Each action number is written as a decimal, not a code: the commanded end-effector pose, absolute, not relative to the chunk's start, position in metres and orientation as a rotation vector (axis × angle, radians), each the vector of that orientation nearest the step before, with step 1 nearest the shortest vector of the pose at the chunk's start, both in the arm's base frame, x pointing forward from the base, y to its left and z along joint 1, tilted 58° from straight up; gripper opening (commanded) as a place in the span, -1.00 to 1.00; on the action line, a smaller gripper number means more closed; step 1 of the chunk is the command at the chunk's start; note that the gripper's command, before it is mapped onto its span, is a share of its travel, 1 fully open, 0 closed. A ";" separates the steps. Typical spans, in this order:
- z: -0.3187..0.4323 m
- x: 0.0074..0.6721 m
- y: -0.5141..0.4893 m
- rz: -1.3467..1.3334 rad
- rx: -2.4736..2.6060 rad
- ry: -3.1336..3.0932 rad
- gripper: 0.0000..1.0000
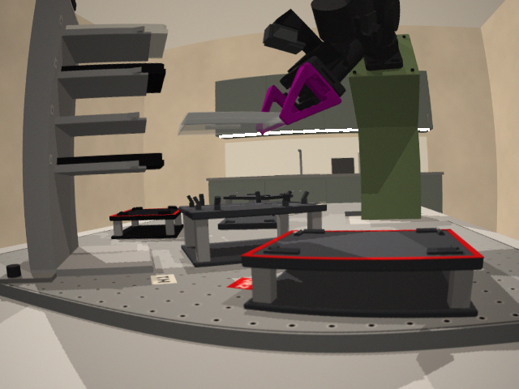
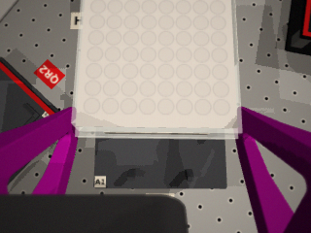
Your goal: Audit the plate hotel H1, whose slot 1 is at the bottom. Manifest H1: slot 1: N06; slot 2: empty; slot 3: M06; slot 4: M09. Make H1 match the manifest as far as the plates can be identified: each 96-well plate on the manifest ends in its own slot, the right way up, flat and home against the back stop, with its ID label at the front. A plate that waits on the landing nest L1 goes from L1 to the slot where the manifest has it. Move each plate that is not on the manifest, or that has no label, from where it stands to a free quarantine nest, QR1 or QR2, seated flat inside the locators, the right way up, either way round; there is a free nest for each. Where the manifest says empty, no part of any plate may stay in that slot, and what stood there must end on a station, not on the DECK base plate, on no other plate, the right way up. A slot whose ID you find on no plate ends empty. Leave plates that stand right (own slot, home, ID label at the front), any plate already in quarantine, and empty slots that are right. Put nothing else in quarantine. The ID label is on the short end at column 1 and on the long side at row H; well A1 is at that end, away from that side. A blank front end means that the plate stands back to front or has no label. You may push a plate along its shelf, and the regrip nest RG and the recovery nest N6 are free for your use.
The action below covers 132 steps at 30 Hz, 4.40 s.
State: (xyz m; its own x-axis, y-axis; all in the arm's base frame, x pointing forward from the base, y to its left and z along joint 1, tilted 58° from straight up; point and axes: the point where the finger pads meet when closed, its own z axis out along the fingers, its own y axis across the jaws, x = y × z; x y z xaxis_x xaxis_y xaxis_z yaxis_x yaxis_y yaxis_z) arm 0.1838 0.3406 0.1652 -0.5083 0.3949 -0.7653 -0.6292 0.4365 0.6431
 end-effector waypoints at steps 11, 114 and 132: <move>0.142 0.172 0.329 1.243 -0.221 1.707 0.72; 0.130 0.176 0.380 1.272 -0.215 1.676 0.72; 0.125 0.175 0.387 1.273 -0.217 1.677 0.72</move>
State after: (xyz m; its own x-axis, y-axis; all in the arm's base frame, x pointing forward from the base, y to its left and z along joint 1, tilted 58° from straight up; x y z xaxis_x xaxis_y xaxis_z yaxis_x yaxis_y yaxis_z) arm 0.1775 0.3813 0.1219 -0.5125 0.3825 -0.7688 -0.6257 0.4467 0.6394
